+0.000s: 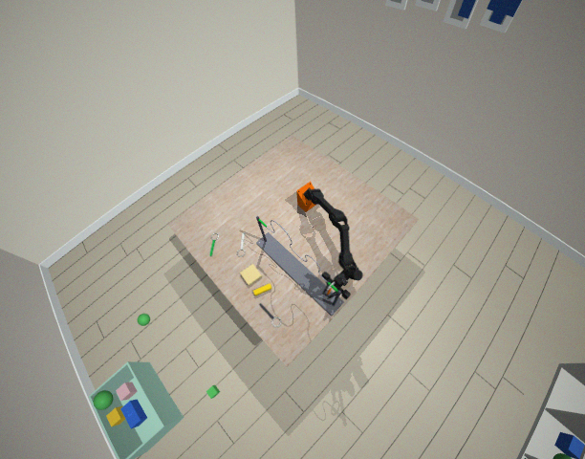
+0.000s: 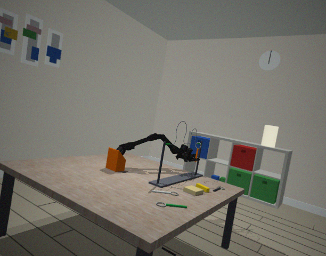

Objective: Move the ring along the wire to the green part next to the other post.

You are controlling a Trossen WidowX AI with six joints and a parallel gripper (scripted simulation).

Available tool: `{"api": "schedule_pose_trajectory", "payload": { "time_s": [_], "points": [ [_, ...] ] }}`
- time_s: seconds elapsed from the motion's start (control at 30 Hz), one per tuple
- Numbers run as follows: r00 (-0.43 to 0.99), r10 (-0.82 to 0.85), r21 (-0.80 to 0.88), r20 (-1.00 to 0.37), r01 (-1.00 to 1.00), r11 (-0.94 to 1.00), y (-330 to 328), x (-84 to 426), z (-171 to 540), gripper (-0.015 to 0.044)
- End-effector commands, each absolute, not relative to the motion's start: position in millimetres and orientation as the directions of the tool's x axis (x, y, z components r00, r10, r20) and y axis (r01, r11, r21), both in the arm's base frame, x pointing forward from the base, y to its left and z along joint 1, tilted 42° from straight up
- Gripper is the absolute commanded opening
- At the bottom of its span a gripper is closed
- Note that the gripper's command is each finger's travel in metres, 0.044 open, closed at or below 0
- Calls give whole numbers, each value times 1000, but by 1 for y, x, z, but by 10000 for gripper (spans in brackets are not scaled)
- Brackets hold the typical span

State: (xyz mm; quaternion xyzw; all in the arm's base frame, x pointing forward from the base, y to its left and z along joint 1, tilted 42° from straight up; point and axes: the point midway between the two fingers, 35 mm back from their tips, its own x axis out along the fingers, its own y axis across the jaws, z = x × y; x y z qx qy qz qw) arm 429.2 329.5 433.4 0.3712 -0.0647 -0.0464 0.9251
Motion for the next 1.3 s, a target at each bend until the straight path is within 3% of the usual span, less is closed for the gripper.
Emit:
{"api": "schedule_pose_trajectory", "payload": {
  "time_s": [0.0,0.07,0.47,1.27],
  "points": [
    [988,-128,693,84,34,721,331,430,432,160],
    [988,-128,693,84,34,721,331,430,432,160],
    [987,-134,693,85,38,720,330,429,433,-150],
    [987,-135,693,85,39,720,317,427,444,-150]
  ]
}}
